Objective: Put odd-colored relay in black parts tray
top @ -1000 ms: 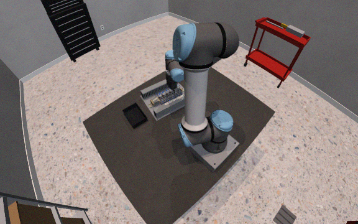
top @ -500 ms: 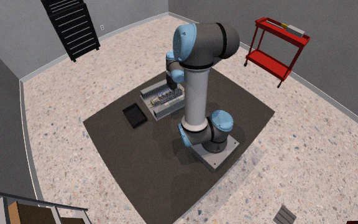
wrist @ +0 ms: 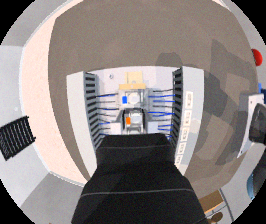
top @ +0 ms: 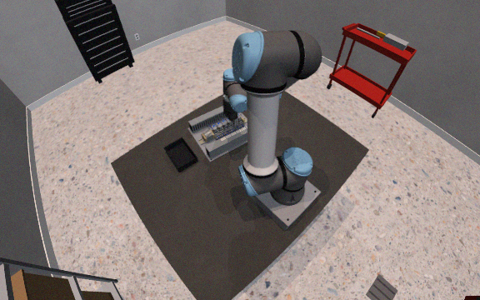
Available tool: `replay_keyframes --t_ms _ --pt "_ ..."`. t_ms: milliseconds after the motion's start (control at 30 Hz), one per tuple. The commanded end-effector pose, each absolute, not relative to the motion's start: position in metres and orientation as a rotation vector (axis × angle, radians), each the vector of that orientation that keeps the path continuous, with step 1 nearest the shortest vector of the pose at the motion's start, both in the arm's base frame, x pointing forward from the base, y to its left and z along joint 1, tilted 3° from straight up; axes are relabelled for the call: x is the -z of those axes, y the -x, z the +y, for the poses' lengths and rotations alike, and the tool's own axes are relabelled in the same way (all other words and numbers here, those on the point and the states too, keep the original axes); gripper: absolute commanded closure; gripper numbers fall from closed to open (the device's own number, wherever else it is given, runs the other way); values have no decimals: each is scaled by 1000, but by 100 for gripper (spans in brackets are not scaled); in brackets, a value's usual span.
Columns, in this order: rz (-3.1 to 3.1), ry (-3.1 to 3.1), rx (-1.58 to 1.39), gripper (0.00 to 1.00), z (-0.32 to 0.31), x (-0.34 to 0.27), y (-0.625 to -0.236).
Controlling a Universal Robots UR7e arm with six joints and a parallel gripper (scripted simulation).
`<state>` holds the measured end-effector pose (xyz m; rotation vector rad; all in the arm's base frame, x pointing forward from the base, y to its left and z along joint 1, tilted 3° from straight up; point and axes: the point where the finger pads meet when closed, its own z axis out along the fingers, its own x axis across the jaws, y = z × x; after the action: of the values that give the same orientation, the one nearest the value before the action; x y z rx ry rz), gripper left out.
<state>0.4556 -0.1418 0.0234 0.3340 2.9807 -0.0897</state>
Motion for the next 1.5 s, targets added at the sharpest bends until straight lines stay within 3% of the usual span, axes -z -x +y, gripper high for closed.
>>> replay_keyframes --t_ms 0,1467 --pt "2985 -334 88 100 -142 -25 -457" --pt "3086 -349 73 100 -143 -25 -459"
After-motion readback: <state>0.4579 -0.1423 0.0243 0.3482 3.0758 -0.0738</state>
